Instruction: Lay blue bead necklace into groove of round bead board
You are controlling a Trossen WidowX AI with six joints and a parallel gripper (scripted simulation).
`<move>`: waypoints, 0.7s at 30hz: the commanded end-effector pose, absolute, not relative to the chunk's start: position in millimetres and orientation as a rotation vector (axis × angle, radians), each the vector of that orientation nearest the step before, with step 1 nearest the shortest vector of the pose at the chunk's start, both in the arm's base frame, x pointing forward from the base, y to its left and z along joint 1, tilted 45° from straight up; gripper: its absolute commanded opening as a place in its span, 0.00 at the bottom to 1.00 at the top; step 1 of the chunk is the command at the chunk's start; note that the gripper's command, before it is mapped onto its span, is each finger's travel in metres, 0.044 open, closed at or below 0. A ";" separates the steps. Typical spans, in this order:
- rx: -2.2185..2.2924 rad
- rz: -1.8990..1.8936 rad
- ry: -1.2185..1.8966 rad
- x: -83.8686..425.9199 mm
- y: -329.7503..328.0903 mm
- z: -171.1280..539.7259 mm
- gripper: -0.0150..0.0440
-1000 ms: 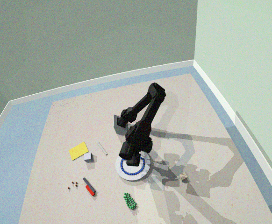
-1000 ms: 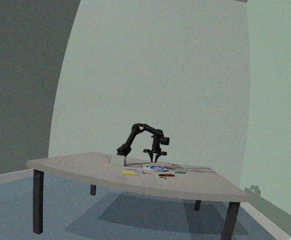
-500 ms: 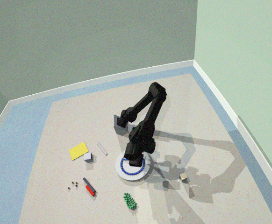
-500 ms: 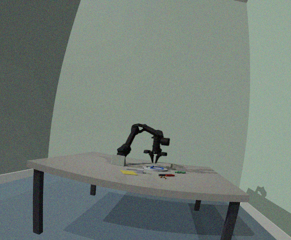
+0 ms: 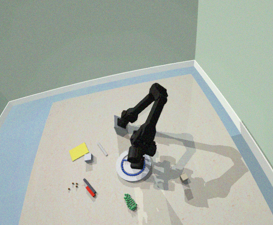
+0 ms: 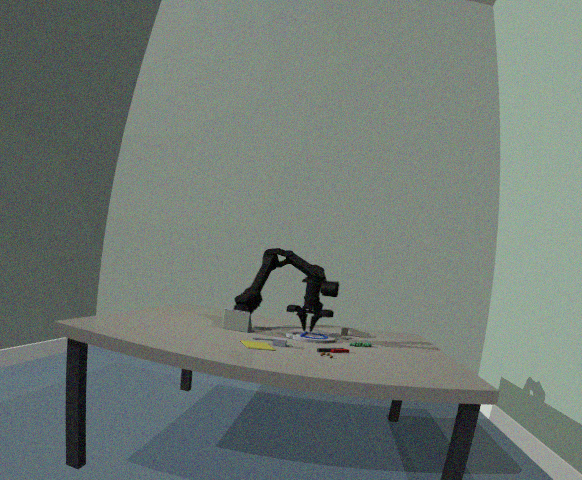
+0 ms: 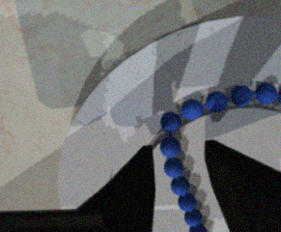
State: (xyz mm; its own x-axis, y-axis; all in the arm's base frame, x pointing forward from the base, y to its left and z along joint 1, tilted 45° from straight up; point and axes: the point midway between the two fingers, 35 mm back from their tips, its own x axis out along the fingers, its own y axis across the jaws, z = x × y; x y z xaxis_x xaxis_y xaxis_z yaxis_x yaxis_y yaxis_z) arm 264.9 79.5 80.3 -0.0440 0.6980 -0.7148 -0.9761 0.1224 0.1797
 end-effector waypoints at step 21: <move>-0.446 1.432 0.793 263.4 84.0 76.6 0.25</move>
